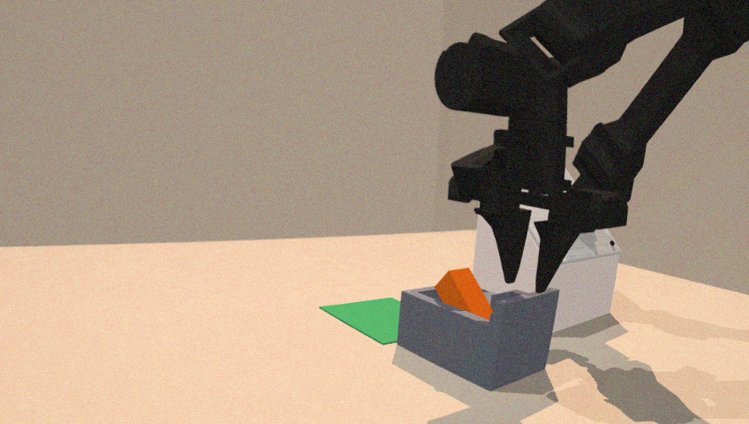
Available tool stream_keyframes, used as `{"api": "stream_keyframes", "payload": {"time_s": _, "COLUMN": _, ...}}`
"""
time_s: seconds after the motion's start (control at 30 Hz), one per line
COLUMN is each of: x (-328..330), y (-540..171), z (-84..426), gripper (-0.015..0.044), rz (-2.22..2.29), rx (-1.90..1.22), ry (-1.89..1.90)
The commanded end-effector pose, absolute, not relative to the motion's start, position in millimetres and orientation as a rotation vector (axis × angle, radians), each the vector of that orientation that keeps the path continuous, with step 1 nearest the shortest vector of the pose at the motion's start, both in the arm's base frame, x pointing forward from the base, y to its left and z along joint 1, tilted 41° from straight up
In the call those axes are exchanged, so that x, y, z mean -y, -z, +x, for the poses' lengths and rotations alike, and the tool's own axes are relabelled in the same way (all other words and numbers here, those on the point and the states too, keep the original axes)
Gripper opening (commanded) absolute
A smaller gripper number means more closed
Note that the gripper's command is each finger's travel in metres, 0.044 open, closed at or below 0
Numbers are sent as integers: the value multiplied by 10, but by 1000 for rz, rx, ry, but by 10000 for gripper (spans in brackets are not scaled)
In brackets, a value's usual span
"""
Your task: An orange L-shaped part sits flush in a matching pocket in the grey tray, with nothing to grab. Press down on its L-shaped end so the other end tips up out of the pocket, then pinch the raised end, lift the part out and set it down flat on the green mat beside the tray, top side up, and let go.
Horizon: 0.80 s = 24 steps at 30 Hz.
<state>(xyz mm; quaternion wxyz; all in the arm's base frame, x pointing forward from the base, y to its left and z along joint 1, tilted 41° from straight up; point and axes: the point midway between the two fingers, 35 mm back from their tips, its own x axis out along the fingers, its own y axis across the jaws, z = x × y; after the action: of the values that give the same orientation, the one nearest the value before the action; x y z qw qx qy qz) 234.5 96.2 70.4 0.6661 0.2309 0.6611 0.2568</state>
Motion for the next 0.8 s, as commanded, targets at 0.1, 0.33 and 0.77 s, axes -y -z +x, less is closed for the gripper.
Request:
{"api": "stream_keyframes", "payload": {"time_s": 0.1, "x": -642, "y": -1060, "z": 2320, "gripper": 180, "rz": 520, "rx": -1468, "ry": -588}}
{"api": "stream_keyframes", "payload": {"time_s": 0.33, "x": -655, "y": -1027, "z": 2353, "gripper": 180, "rz": 527, "rx": -1463, "ry": -577}}
{"api": "stream_keyframes", "payload": {"time_s": 0.77, "x": -655, "y": -1027, "z": 2353, "gripper": 180, "rz": 527, "rx": -1463, "ry": -577}}
